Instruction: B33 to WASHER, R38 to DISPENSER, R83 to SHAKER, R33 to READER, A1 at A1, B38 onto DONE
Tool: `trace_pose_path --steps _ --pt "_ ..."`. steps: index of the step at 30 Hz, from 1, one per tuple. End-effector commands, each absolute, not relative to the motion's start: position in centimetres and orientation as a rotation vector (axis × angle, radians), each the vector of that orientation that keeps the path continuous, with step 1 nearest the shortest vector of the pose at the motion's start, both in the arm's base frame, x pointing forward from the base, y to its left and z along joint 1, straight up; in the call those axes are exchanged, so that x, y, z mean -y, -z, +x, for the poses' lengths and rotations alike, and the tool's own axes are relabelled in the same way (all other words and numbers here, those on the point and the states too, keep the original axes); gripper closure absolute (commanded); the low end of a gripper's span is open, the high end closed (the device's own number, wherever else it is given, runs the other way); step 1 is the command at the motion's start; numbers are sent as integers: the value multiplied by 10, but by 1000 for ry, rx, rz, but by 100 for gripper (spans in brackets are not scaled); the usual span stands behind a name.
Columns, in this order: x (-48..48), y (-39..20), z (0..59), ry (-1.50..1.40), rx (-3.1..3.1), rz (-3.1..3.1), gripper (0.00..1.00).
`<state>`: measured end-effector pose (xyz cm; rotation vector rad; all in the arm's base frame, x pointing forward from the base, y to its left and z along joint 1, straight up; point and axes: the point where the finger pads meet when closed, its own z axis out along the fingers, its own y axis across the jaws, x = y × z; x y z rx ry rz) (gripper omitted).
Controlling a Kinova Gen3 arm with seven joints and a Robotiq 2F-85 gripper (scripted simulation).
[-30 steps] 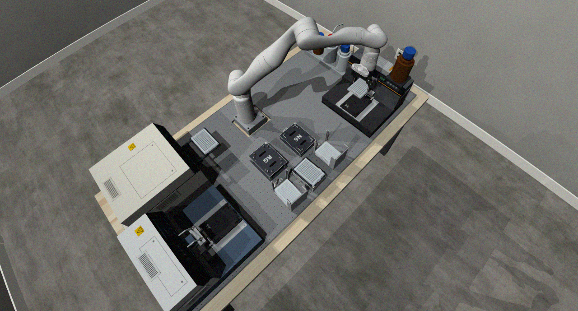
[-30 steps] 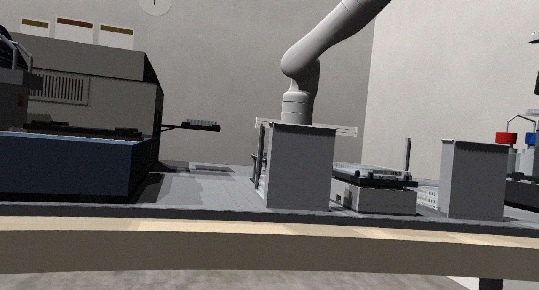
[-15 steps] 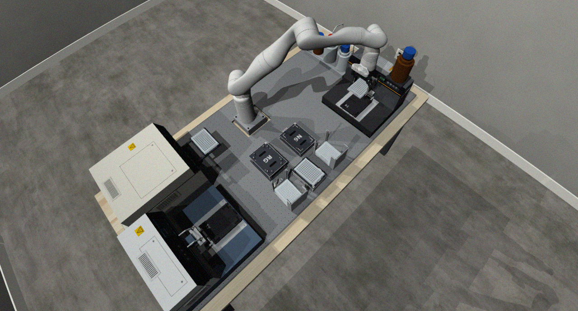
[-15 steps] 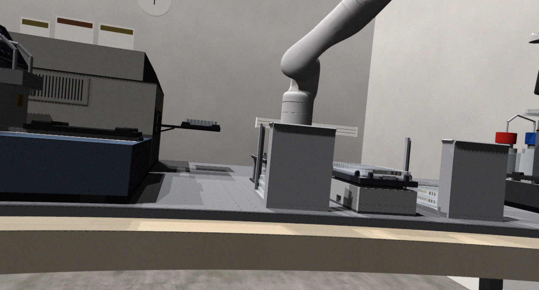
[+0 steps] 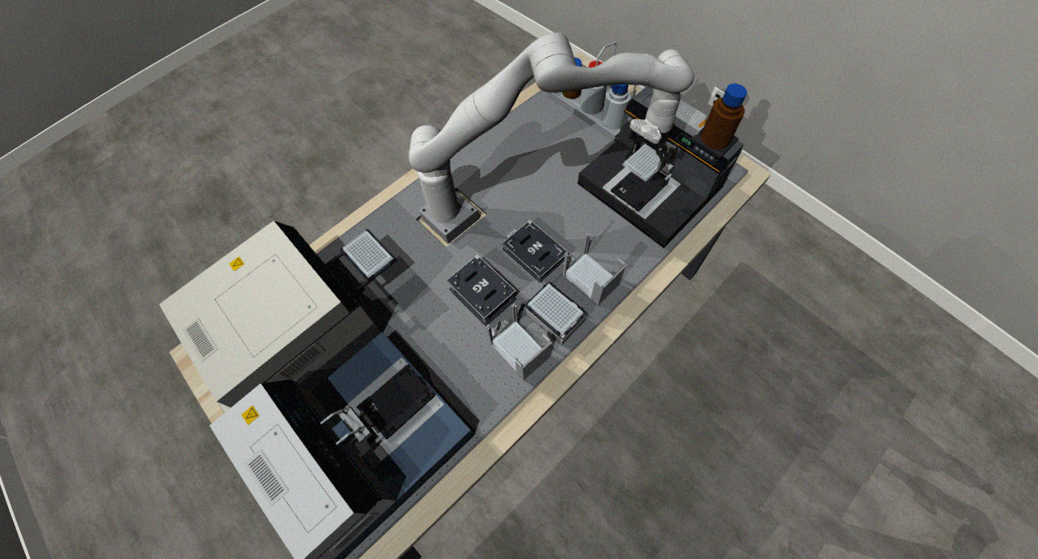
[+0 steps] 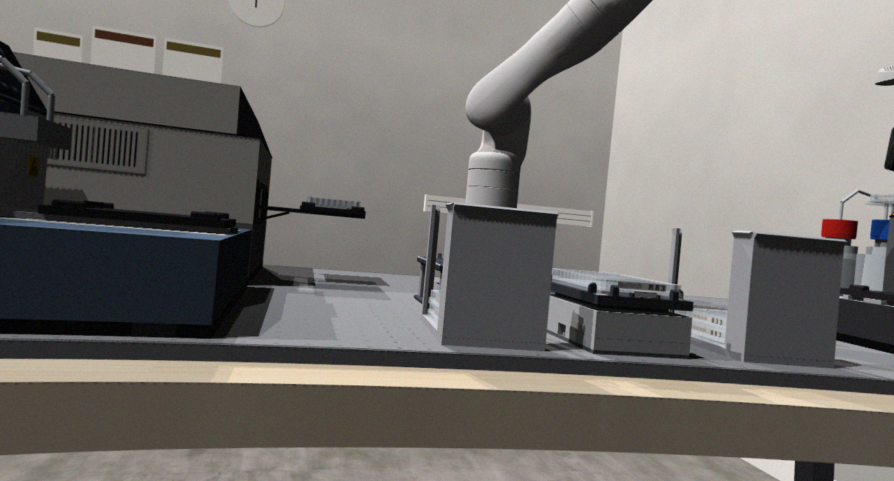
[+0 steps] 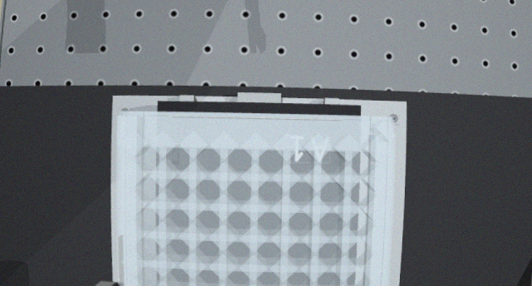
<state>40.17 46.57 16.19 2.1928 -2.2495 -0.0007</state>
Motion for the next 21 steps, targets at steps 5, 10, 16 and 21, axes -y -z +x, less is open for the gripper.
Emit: trace_pose_path --steps 5,10,16,21 --pt "-466 -156 402 1 2252 2195 6" --pt "-466 -149 402 1 2252 2195 6" --pt "-466 -141 402 1 2252 2195 6" --pt "-466 -137 402 1 2252 2195 6"
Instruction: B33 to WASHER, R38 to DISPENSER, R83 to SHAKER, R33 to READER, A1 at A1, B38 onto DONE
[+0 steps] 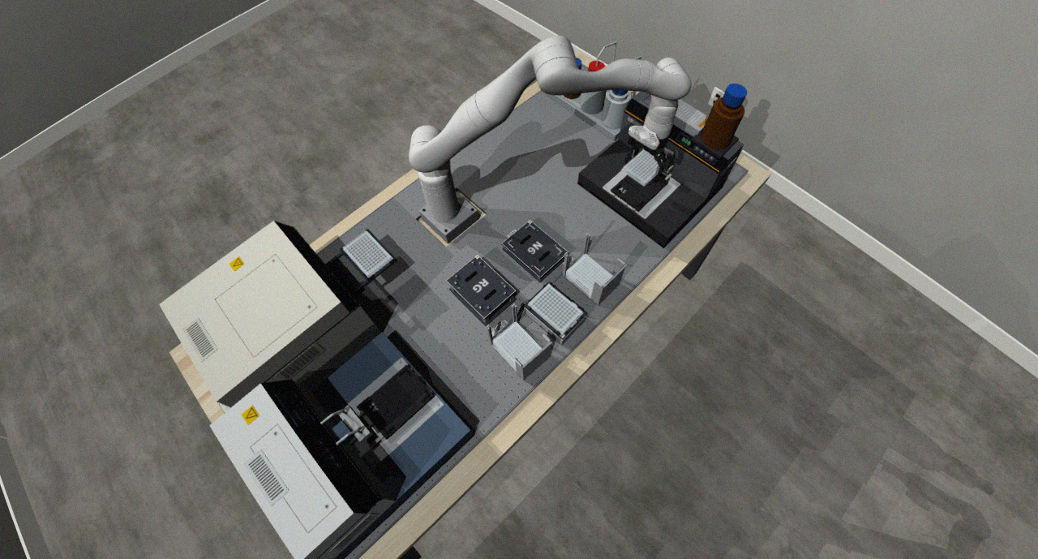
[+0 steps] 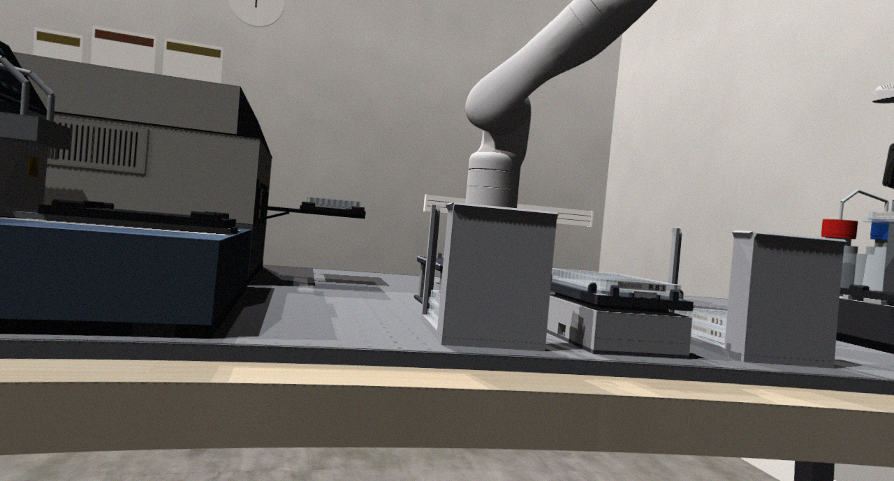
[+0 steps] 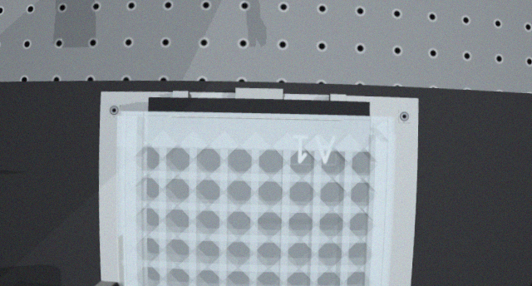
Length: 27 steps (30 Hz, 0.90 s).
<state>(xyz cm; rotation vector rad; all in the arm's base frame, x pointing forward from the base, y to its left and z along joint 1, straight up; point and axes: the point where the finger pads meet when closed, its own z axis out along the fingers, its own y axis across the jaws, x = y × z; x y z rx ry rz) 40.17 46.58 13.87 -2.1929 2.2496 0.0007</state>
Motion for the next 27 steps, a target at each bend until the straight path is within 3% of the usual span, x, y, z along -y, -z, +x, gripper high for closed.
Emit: trace_pose_path --steps 1,27 --pt "-466 -136 402 -1 -2247 -2191 6" --pt "-466 -104 402 -1 -2247 -2191 6"
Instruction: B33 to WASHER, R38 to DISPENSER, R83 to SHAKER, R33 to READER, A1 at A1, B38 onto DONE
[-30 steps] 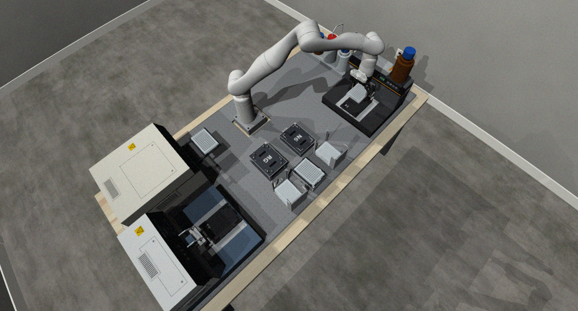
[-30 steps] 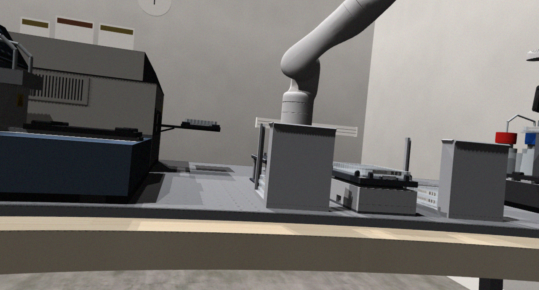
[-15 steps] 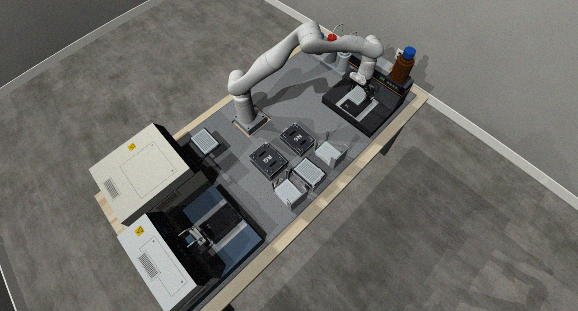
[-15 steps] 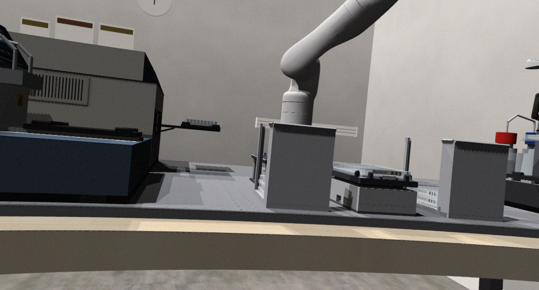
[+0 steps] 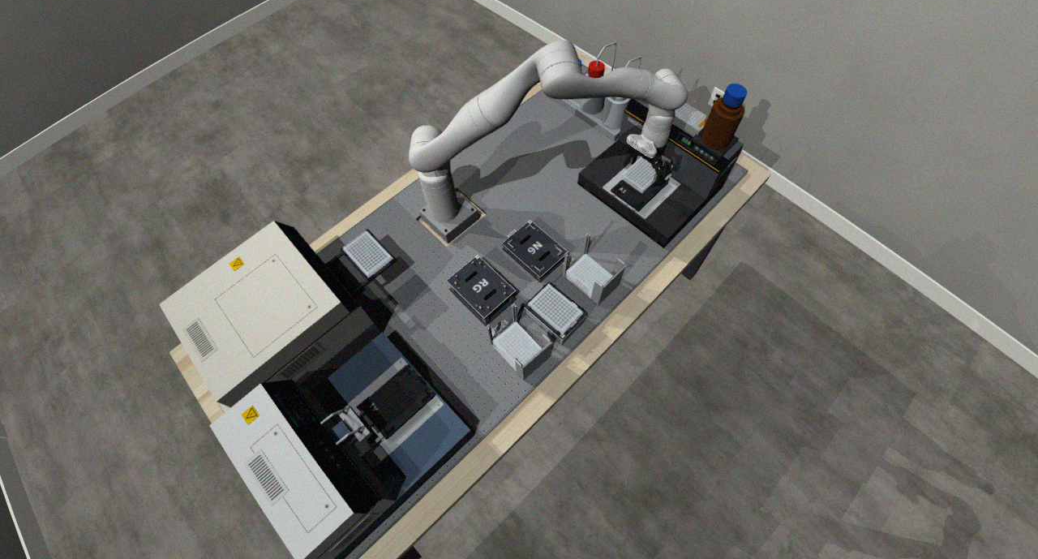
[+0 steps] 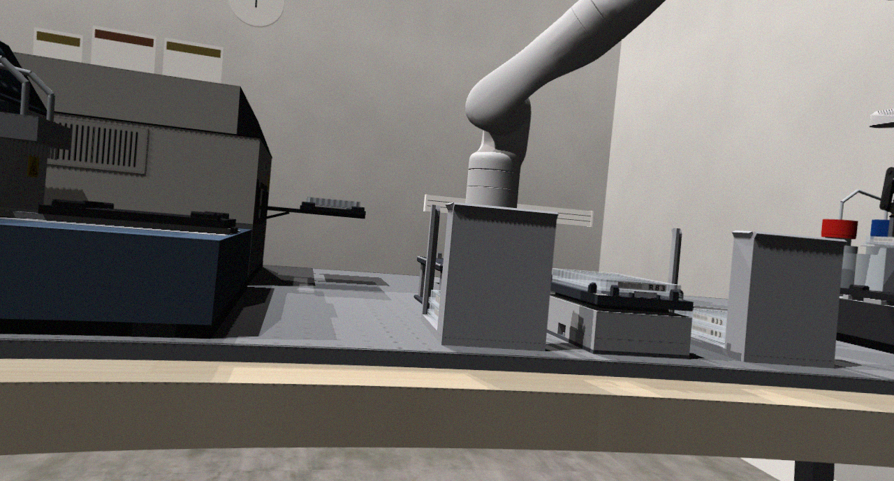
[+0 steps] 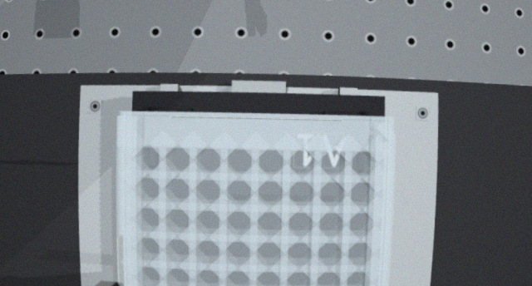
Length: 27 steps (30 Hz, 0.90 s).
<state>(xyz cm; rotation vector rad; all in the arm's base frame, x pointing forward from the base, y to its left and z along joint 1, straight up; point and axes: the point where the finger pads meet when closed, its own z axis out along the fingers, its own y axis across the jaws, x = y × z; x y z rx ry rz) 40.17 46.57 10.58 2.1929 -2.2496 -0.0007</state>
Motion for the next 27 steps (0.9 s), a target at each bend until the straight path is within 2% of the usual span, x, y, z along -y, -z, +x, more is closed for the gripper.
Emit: trace_pose_path --steps 1,27 --pt "-466 -103 402 1 2252 2195 6" --pt "-466 -79 402 1 2252 2195 6"
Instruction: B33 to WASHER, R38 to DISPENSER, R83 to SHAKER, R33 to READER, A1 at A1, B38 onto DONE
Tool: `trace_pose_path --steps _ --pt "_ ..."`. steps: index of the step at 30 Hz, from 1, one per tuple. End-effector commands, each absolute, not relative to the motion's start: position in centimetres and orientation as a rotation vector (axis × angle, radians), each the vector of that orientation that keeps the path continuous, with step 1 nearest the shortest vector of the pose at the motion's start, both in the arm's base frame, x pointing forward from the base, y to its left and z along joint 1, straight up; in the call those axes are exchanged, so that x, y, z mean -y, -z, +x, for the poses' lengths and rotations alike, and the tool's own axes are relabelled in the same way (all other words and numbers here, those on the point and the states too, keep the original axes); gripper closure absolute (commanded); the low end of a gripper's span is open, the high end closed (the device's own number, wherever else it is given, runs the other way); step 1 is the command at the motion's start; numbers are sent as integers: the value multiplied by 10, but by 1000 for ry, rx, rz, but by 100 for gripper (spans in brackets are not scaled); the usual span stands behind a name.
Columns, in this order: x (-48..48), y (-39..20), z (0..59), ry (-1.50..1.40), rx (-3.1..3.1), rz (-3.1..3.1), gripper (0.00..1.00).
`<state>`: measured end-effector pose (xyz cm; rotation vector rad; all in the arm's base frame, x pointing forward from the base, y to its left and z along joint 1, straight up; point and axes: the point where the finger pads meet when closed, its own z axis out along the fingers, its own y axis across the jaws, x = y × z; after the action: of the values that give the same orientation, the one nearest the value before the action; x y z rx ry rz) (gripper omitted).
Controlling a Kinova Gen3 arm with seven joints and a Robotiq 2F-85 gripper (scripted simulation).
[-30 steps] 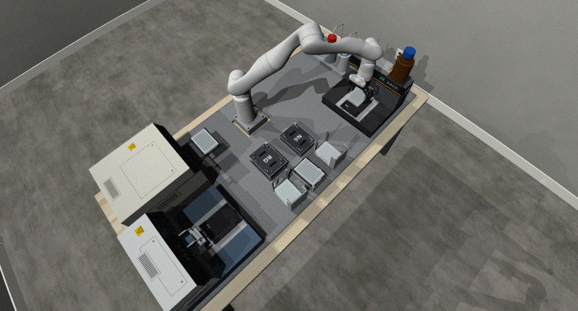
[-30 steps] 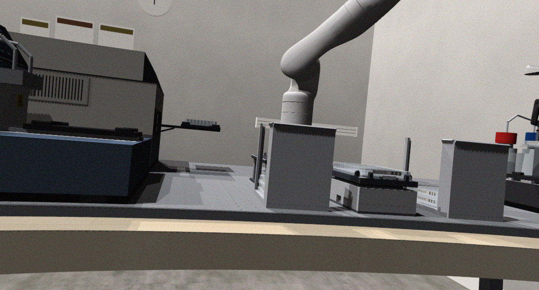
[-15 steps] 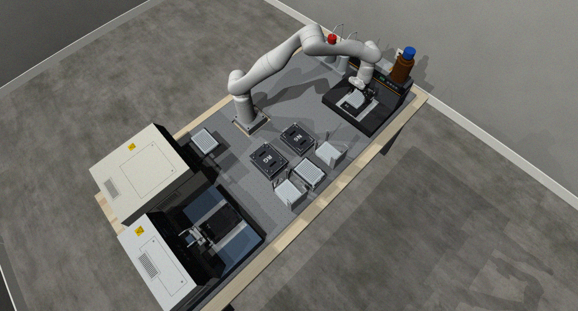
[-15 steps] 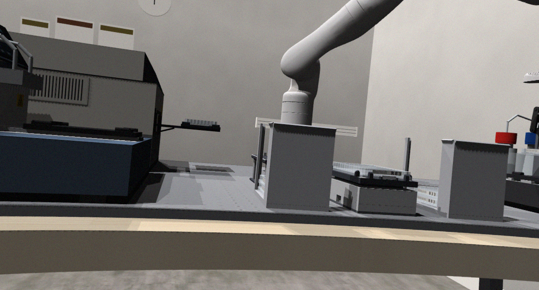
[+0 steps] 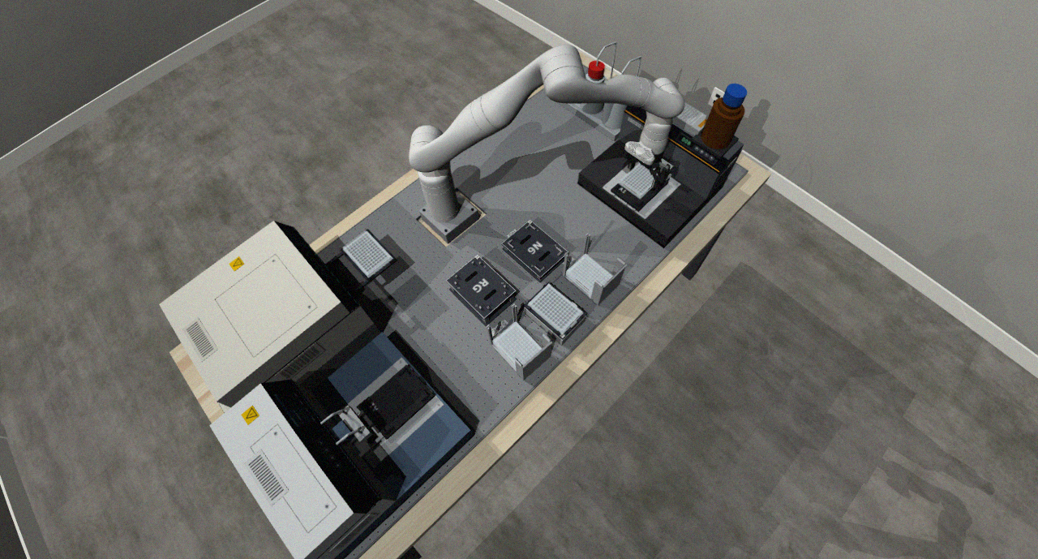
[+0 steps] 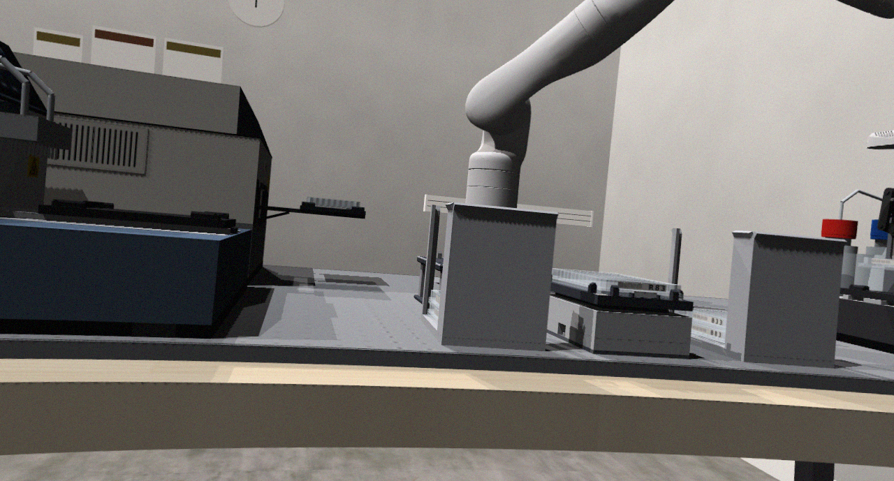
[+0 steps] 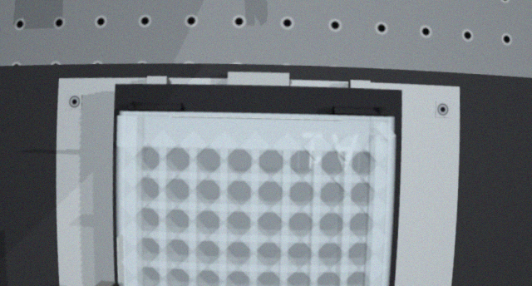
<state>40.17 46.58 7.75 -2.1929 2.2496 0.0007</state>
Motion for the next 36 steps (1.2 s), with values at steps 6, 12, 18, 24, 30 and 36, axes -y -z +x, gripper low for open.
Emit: trace_pose_path --steps 6,12,18,24,30,36 --pt "-466 -79 402 -1 -2247 -2191 6" --pt "-466 -79 402 -1 -2247 -2191 6" --pt "-466 -75 402 -1 -2247 -2191 6" --pt "-466 -67 402 -1 -2247 -2191 6" --pt "-466 -62 402 -1 -2247 -2191 6" --pt "-466 -60 402 -1 -2247 -2191 6"
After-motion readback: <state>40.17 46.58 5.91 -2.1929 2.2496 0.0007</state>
